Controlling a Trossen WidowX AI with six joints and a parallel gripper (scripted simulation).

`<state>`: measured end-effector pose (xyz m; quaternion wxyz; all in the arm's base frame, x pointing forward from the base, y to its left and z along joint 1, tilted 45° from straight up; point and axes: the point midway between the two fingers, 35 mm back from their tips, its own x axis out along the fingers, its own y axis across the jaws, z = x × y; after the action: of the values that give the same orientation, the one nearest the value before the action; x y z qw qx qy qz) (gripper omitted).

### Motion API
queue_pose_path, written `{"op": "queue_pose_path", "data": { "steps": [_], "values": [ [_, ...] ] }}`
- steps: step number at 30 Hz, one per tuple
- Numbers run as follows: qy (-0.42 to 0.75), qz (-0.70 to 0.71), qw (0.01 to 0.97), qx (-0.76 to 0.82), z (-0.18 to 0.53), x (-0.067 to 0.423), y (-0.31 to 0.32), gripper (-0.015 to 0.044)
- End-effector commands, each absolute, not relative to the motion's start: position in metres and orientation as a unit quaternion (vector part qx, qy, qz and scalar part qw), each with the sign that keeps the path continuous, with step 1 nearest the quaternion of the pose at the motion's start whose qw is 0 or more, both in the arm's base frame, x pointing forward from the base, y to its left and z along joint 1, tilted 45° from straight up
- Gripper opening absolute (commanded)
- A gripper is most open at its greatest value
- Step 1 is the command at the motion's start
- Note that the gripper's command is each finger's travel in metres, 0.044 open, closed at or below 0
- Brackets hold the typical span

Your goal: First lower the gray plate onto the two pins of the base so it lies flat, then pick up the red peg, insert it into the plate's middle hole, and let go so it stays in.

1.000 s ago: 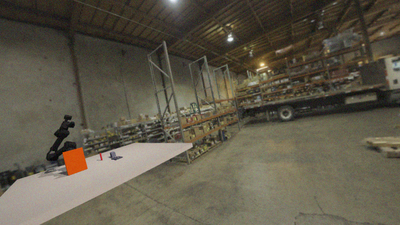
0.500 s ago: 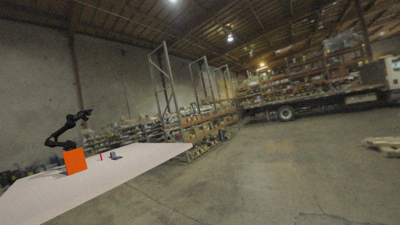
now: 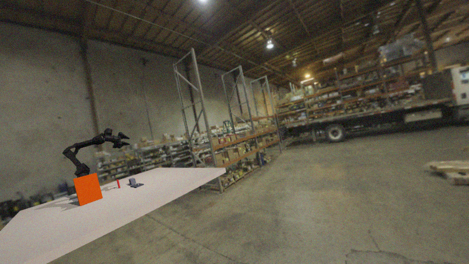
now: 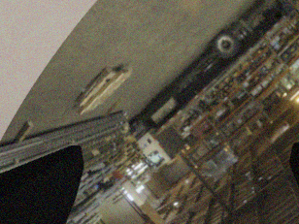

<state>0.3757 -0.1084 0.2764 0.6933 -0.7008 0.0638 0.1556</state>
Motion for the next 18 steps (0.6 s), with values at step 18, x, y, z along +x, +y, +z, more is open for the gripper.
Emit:
{"op": "queue_pose_path", "data": {
  "steps": [18],
  "values": [
    [0.306,0.62,0.683,-0.235,0.079,0.344,0.025,0.044]
  ]
}}
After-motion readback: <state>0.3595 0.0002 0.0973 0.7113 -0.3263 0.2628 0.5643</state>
